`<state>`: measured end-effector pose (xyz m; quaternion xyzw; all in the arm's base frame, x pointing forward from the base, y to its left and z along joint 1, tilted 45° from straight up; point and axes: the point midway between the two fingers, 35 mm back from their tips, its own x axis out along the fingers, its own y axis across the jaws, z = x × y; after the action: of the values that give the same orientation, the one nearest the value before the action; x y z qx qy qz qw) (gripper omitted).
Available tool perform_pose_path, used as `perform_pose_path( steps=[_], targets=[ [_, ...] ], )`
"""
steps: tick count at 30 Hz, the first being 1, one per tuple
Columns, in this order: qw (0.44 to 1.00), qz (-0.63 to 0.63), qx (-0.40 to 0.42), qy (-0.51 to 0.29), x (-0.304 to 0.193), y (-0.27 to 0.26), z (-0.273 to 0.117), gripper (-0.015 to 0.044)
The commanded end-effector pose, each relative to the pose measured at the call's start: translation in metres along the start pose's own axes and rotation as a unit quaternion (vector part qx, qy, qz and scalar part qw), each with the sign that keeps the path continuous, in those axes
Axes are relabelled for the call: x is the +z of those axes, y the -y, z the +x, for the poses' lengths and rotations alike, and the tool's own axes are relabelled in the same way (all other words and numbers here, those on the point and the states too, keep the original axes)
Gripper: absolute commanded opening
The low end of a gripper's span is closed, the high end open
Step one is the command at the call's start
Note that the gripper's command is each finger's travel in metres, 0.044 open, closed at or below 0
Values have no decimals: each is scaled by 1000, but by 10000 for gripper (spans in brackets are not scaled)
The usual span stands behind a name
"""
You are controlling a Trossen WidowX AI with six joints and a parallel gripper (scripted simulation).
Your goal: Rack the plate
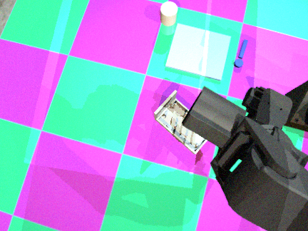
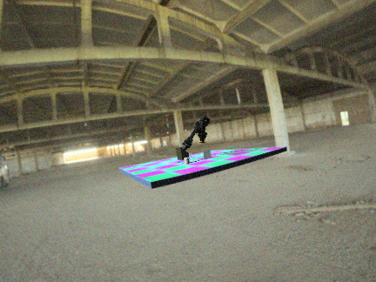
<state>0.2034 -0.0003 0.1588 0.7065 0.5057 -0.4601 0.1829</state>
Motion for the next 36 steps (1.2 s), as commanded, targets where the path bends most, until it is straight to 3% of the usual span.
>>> perform_pose_path(
  steps=[1, 18, 36],
  targets=[
    [999, -21, -1, 42, 6, 2, 10, 0],
    [969, -131, 25, 210, 26, 1, 46, 0],
    [900, -242, 102, 348, 33, -9, 67, 0]
  ],
)
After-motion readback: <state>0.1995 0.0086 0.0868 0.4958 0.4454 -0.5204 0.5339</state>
